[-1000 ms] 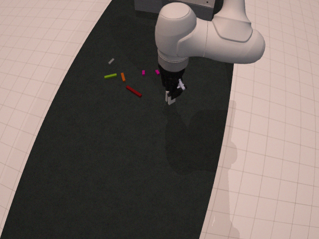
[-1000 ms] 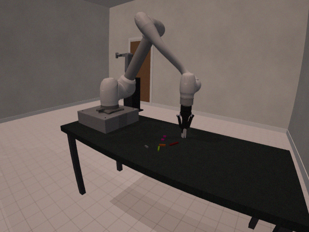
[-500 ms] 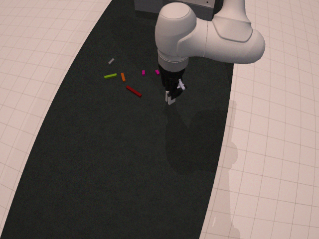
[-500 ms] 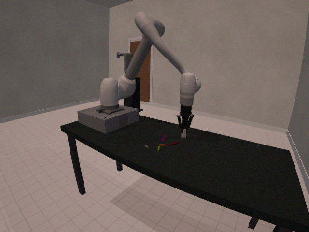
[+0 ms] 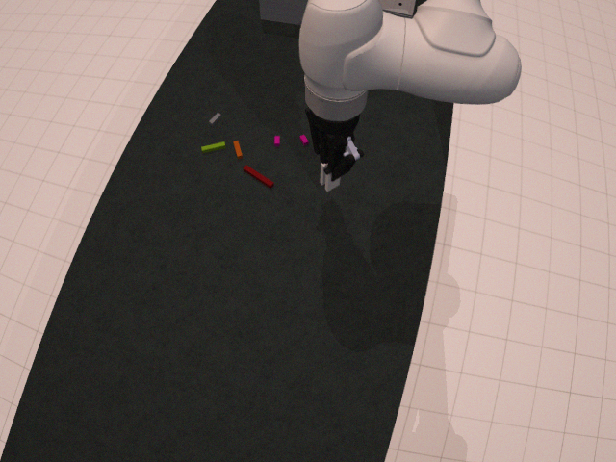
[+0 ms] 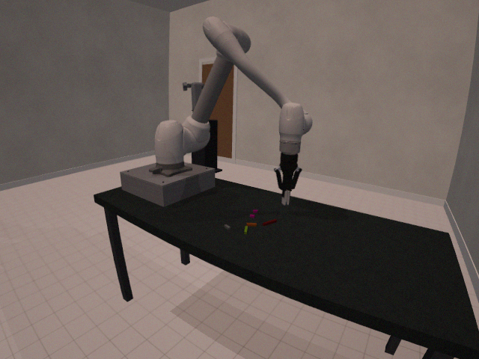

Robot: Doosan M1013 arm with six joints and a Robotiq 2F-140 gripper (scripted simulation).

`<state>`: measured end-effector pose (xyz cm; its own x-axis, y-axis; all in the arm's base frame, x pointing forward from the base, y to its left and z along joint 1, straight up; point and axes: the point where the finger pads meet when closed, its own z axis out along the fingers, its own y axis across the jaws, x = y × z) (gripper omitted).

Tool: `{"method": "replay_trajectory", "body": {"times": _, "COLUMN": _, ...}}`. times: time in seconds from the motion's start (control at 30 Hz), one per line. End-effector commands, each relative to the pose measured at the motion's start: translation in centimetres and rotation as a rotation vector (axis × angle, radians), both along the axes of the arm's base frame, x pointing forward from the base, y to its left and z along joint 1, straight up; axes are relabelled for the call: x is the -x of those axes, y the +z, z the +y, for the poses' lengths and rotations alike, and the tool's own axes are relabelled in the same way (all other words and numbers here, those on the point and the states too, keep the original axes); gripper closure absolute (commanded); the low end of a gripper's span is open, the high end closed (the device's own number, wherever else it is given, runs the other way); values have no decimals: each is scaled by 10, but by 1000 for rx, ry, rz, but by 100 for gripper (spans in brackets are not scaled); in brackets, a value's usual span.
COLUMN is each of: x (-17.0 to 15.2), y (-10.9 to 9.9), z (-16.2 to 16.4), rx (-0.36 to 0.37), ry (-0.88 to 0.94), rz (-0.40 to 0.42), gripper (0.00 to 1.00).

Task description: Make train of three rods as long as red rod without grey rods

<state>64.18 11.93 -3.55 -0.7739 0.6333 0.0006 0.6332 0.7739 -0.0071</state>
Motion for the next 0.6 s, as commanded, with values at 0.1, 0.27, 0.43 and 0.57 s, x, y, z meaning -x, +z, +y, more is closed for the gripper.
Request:
{"method": "replay_trajectory", "body": {"times": 0.1, "x": 0, "y": 41, "z": 0, "rx": 0, "ry": 0, "rz": 0, "gripper": 97}}
{"method": "replay_trajectory", "body": {"times": 0.27, "x": 0, "y": 57, "z": 0, "rx": 0, "ry": 0, "rz": 0, "gripper": 97}}
{"method": "replay_trajectory", "body": {"times": 0.43, "x": 0, "y": 58, "z": 0, "rx": 0, "ry": 0, "rz": 0, "gripper": 97}}
{"method": "replay_trajectory", "body": {"times": 0.57, "x": 0, "y": 58, "z": 0, "rx": 0, "ry": 0, "rz": 0, "gripper": 97}}
